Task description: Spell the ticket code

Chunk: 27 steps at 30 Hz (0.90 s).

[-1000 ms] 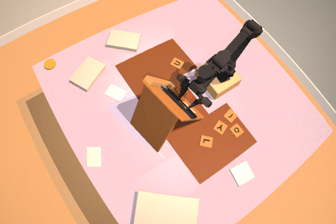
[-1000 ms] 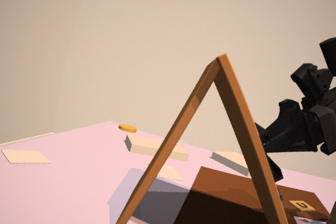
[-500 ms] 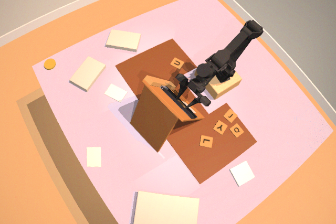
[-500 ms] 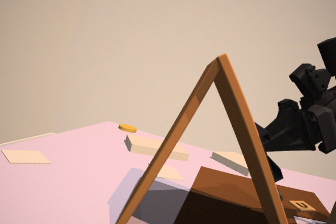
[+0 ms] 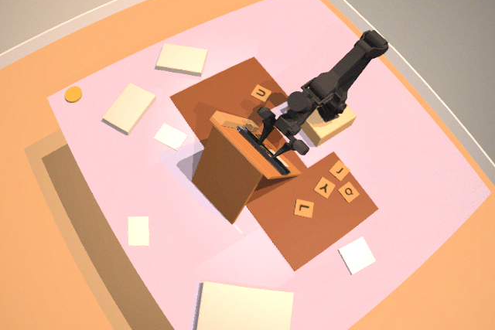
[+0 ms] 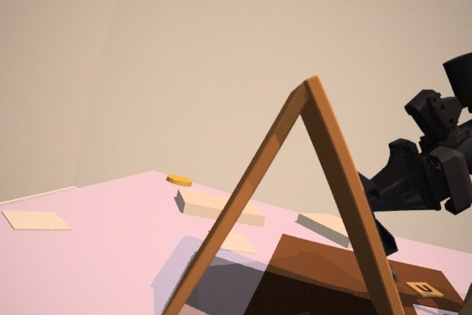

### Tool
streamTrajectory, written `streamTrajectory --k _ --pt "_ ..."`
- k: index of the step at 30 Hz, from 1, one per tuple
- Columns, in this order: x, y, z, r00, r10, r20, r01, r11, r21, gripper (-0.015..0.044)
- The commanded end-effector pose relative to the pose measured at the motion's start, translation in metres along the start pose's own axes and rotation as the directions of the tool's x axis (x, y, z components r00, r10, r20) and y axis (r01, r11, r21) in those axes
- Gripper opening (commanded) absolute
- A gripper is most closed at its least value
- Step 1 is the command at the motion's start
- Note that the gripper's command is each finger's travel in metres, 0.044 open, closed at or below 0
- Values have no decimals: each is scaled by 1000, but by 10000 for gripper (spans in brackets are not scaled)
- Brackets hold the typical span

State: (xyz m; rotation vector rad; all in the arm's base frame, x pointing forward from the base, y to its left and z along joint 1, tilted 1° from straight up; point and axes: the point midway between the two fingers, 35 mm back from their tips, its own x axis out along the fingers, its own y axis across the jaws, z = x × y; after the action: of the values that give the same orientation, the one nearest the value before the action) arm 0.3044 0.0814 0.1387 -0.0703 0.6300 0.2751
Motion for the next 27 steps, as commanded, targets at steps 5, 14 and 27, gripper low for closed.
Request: streamTrajectory --k 5,14,27 --pt "0 -4 0 1000 1 3 -1 1000 -4 0" --pt "0 -8 0 1000 1 3 -1 1000 -4 0" --pt "0 -14 1 1000 1 3 -1 1000 -5 0"
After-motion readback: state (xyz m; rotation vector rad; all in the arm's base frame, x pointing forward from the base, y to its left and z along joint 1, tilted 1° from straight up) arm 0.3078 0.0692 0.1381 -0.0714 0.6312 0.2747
